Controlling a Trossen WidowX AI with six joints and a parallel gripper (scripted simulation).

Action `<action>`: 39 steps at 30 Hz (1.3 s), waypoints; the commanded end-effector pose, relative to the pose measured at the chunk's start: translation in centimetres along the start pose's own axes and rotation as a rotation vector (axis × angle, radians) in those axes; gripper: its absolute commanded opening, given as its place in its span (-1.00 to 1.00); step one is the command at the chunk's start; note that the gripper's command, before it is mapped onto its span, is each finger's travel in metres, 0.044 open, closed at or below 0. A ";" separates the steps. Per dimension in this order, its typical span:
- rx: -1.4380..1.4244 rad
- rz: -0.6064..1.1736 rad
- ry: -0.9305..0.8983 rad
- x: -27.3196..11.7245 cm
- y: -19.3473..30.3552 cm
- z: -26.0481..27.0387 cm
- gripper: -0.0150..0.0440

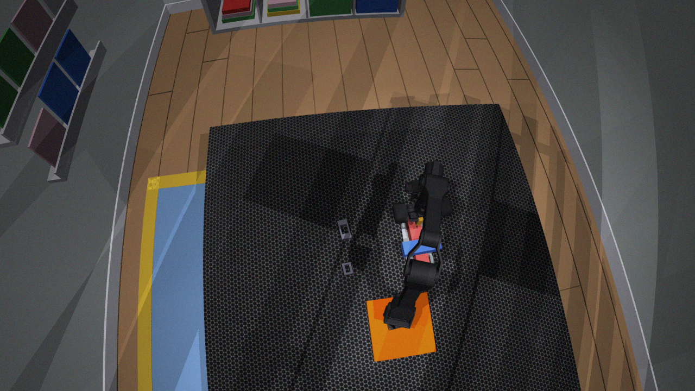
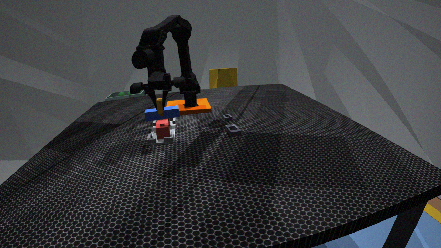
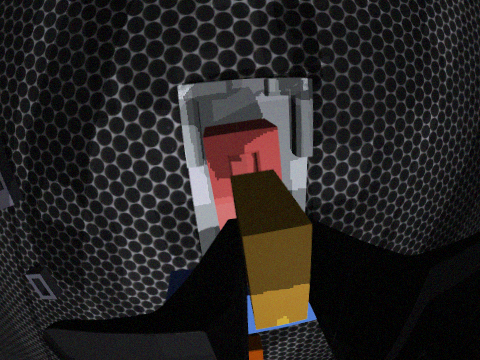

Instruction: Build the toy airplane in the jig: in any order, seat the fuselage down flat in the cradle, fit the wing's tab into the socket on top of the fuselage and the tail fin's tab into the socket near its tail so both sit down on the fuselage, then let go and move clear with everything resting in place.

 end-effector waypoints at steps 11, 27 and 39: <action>-0.005 0.000 0.005 0.0 0.0 -0.1 -0.27; -0.005 -0.001 0.005 1.7 -0.2 -0.2 -0.27; -0.005 0.000 0.005 3.7 -0.1 -0.2 -0.27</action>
Point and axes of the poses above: the point midway between the two fingers, 35 mm back from their tips, its own x axis out along the fingers, its own z axis across the jaws, y = z × x, the point moved 8 cm from there along -x, back along the fingers, and after that the axes turned 12 degrees about x, right-handed, at the moved point
